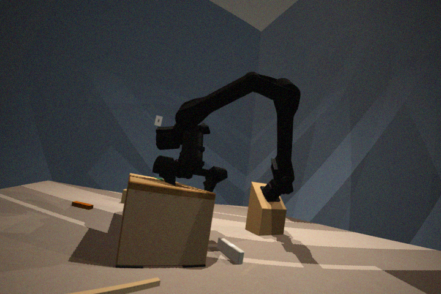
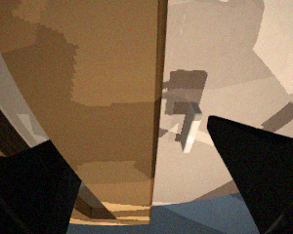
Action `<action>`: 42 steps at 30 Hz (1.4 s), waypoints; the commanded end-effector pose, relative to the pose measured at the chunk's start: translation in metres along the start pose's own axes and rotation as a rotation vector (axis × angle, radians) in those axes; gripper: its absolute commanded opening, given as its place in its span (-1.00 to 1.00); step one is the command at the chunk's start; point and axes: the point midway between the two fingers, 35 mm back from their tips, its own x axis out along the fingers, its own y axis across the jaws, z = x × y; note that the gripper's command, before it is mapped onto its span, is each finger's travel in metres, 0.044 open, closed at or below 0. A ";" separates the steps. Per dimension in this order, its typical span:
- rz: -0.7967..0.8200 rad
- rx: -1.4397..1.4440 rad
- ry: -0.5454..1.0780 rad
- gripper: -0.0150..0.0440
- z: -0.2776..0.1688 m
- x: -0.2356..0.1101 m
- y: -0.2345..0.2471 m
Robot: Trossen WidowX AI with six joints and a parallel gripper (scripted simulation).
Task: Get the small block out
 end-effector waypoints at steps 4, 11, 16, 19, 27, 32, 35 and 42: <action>0.003 0.005 0.005 0.86 -0.007 0.003 0.000; 0.003 0.005 0.005 0.86 -0.014 0.005 0.000; 0.003 0.005 0.006 0.86 -0.019 0.007 0.000; 0.003 0.005 0.006 0.86 -0.024 0.008 0.000; 0.003 0.005 0.006 0.86 -0.036 0.013 0.000; 0.003 0.005 0.007 0.86 -0.044 0.015 0.000; 0.003 0.005 0.007 0.86 -0.047 0.016 0.000; 0.003 0.005 0.007 0.86 -0.053 0.018 0.000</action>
